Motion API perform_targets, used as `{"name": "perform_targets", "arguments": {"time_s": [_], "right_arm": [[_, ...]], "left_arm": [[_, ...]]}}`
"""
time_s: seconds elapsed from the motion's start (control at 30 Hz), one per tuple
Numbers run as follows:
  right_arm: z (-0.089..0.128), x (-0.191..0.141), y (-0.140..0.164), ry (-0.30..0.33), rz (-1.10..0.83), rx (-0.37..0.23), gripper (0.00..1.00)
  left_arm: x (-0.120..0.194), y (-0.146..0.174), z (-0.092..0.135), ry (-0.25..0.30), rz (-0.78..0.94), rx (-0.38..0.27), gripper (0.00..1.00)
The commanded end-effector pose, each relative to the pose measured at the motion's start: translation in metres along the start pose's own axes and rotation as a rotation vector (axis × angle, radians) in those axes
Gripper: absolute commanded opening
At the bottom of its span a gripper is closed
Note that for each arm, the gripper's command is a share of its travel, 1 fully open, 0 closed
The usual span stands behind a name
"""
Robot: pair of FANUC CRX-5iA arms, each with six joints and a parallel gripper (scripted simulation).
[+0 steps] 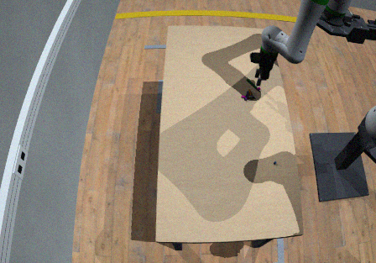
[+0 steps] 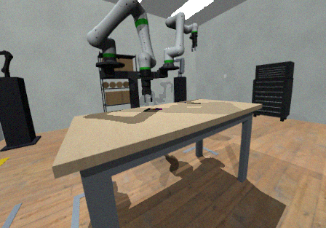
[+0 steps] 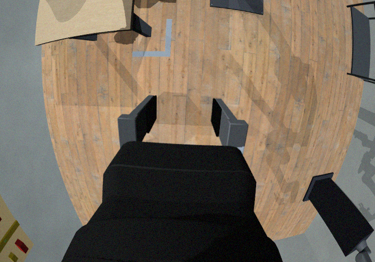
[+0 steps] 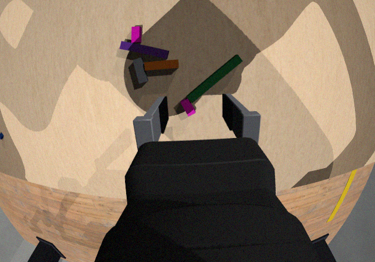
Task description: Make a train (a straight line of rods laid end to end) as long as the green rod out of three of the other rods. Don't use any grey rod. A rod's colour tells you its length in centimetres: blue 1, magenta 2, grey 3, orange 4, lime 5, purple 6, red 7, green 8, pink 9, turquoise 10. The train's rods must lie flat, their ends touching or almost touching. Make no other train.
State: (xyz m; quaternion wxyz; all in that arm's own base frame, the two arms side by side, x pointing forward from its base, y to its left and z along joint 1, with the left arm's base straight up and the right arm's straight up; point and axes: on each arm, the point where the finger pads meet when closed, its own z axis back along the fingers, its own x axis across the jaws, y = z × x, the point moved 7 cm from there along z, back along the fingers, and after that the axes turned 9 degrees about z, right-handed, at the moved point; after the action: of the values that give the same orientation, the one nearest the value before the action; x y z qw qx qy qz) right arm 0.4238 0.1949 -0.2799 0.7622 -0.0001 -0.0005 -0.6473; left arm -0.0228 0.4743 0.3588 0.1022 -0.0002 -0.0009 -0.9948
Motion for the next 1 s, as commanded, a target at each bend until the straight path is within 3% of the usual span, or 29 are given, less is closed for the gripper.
{"name": "perform_targets", "arguments": {"time_s": [0.0,0.6,0.83,0.9,0.97], "right_arm": [[0.001,0.0,0.001,0.0,0.0,0.001,1.0],[0.0,-0.003,0.002,0.0,0.007,0.001,1.0],[-0.008,-0.067,0.034,0.0,0.142,0.002,1.0],[-0.008,-0.067,0.034,0.0,0.142,0.002,1.0],[-0.01,-0.098,0.046,0.0,0.204,0.002,1.0]], "left_arm": [[0.0,0.0,0.001,0.001,0.0,-0.002,1.0],[0.0,0.0,0.001,0.001,0.0,-0.002,1.0],[0.0,0.0,0.001,0.001,0.0,-0.002,1.0],[0.0,0.0,0.001,0.001,0.0,-0.002,1.0],[0.0,0.0,0.001,0.001,0.0,-0.002,1.0]]}}
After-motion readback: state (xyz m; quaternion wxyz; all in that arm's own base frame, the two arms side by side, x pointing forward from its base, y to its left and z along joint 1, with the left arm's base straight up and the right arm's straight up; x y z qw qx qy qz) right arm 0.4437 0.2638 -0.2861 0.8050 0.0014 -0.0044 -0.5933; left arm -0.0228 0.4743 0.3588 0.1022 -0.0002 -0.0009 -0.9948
